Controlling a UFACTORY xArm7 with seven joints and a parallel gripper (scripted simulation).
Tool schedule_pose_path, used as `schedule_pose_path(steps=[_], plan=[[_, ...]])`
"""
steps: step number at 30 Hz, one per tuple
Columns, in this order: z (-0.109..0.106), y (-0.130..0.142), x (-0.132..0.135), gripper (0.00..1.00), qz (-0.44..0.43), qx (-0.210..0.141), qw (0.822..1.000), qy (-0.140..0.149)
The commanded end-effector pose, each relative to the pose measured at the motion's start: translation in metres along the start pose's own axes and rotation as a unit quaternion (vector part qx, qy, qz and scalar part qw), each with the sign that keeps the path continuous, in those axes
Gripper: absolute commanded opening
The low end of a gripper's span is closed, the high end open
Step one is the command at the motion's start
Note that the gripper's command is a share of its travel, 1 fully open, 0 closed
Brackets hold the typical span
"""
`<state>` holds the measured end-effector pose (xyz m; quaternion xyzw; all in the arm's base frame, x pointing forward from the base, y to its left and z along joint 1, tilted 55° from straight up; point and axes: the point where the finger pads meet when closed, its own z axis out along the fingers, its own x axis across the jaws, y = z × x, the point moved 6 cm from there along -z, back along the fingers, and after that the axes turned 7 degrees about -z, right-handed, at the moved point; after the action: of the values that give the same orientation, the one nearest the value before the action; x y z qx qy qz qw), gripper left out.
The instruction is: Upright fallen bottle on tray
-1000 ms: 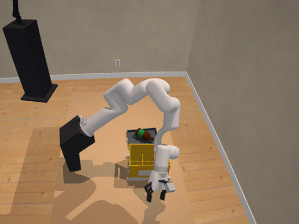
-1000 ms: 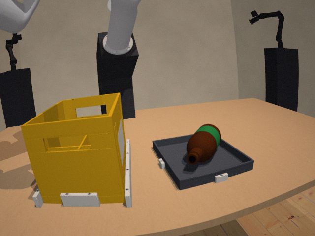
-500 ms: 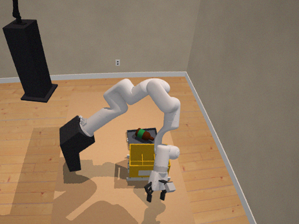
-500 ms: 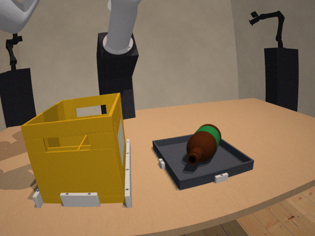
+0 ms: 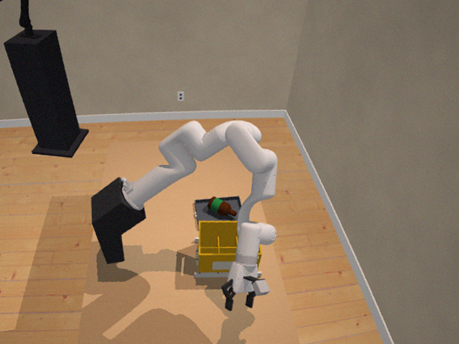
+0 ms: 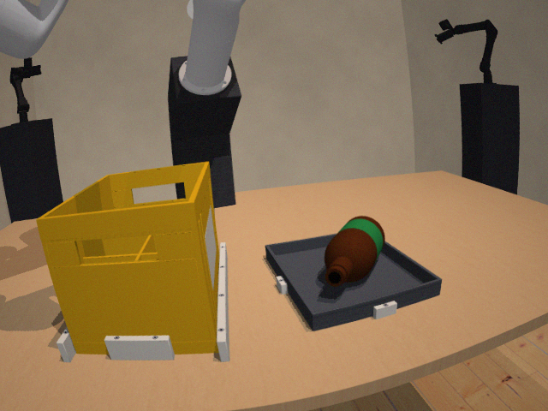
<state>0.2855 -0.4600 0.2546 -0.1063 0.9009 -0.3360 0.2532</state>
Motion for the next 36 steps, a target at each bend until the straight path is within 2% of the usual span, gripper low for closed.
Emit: schedule_pose_path(steps=[1, 35, 36], plan=[[0.0, -0.001, 0.002, 1.0, 0.001, 0.003, 1.0, 0.001], [0.0, -0.001, 0.002, 1.0, 0.001, 0.003, 1.0, 0.001], [-0.001, 0.001, -0.022, 1.0, -0.026, 0.003, 1.0, -0.017]])
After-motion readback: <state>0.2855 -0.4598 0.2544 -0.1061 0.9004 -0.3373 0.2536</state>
